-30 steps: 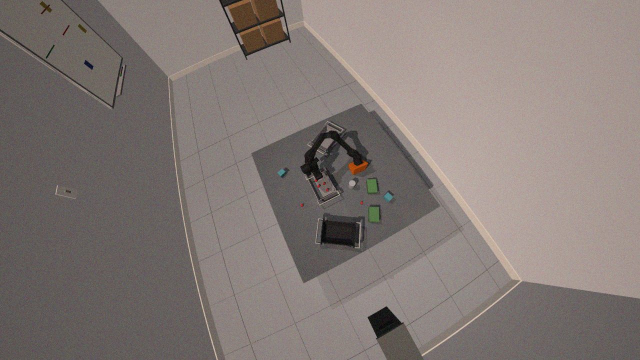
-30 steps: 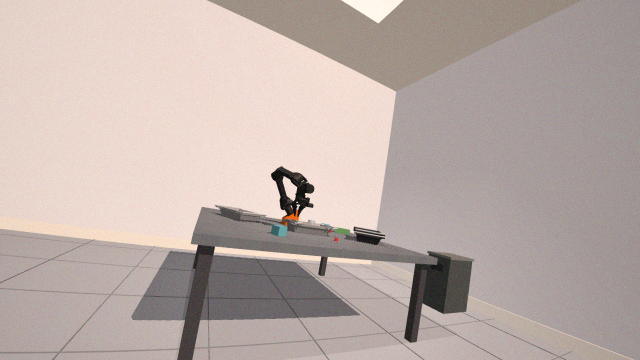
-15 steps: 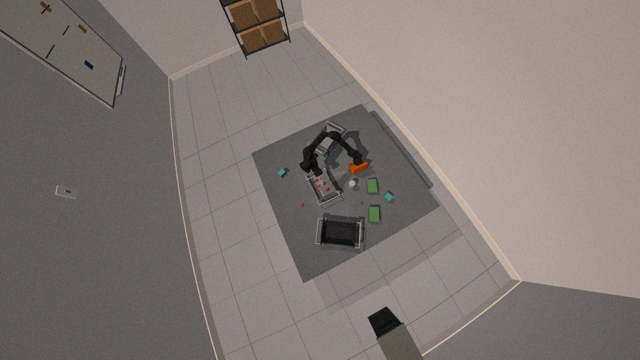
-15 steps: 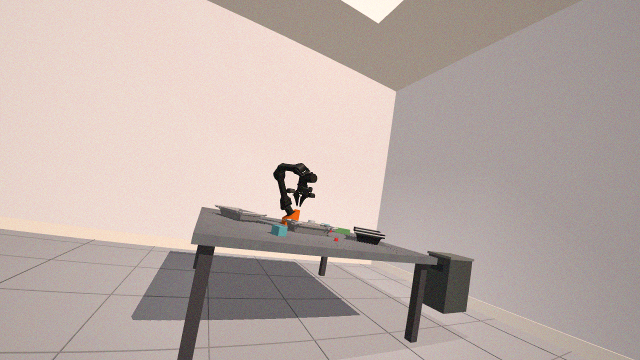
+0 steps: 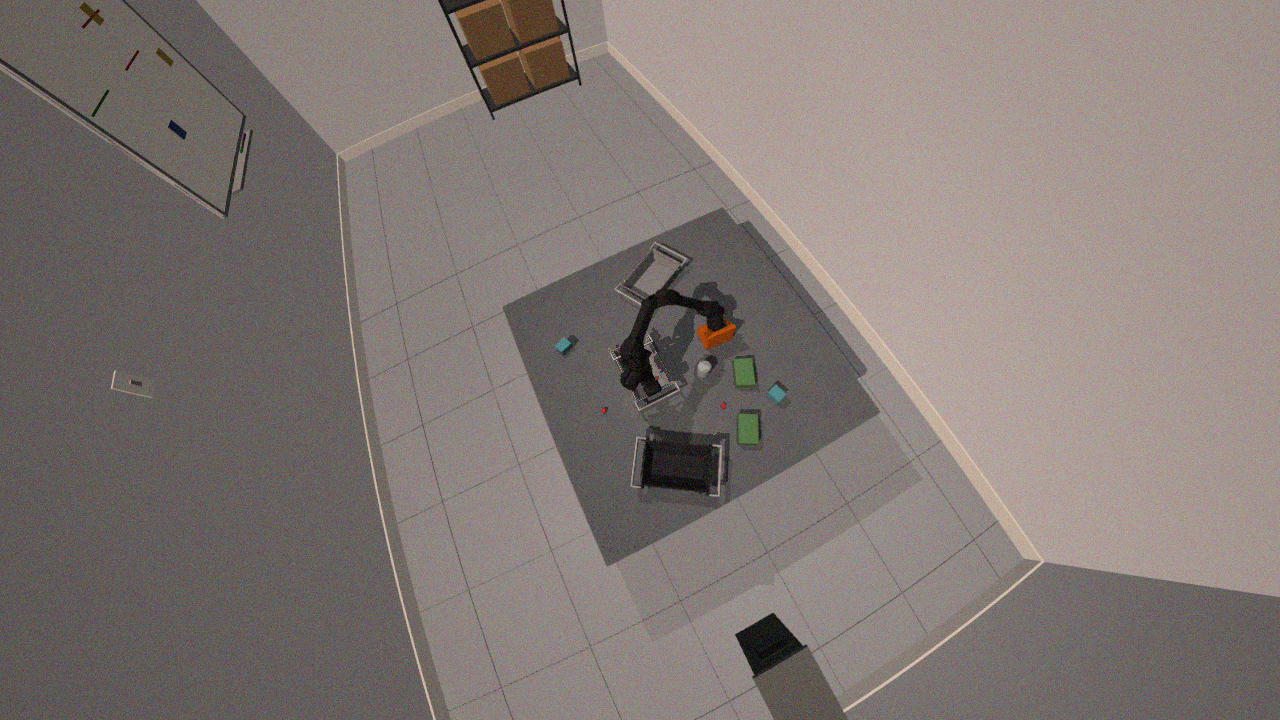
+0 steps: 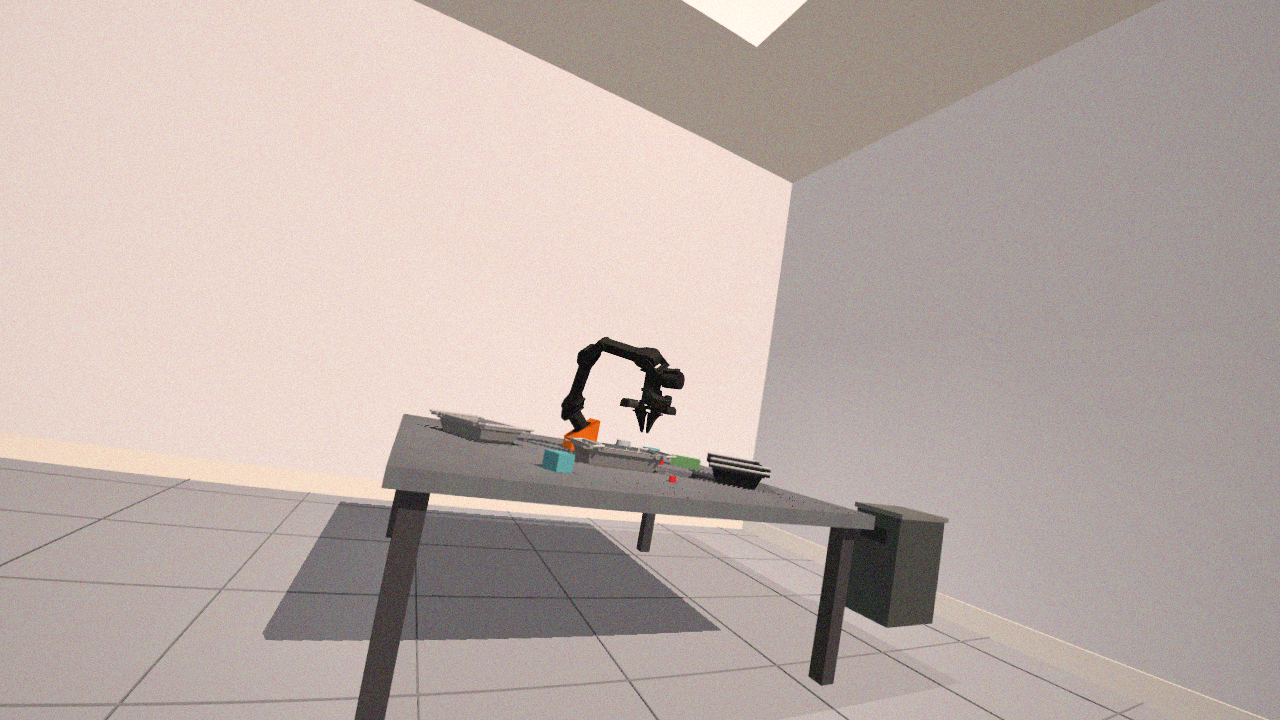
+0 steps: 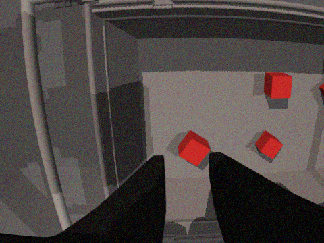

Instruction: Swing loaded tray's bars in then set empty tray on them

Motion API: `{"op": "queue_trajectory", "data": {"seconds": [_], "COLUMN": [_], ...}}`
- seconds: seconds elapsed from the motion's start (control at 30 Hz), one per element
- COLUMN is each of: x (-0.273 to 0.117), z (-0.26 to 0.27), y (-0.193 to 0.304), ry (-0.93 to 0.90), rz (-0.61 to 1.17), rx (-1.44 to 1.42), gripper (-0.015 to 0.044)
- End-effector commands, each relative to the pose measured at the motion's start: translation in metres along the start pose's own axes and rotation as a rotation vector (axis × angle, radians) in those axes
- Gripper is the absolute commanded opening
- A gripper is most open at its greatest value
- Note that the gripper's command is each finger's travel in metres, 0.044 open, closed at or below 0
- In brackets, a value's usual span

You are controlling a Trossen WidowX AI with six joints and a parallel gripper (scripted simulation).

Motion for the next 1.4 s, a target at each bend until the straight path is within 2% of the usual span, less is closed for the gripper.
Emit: {"op": "queue_trajectory", "data": {"seconds": [0.0, 0.1, 0.43, 0.93, 1.17, 1.37], "x": [0.016, 0.022, 0.027, 0.082, 0.081, 0.058], "z": [0.068, 0.090, 0.090, 0.089, 0.089, 0.077], "y": [-0.007, -0.007, -0.007, -0.006, -0.006, -0.003], "ry": [-0.001, 0.001, 0.001, 0.004, 0.004, 0.003], "rz": [0.006, 0.008, 0.008, 0.008, 0.008, 0.008], "rx": [0.022, 0.030, 0.030, 0.030, 0.030, 0.030], "gripper": [0.0084, 0.0084, 0.0084, 0.0084, 0.0084, 0.0084]}}
Point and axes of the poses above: the point midway between the two fingers, 35 mm back from their tips, its own x axis out along the fingers, its own z axis across the jaws, y = z × x, the point moved 7 cm from there along -x, back along the fingers, and after that the axes turned 15 degrees about -x, right-handed, at the moved point
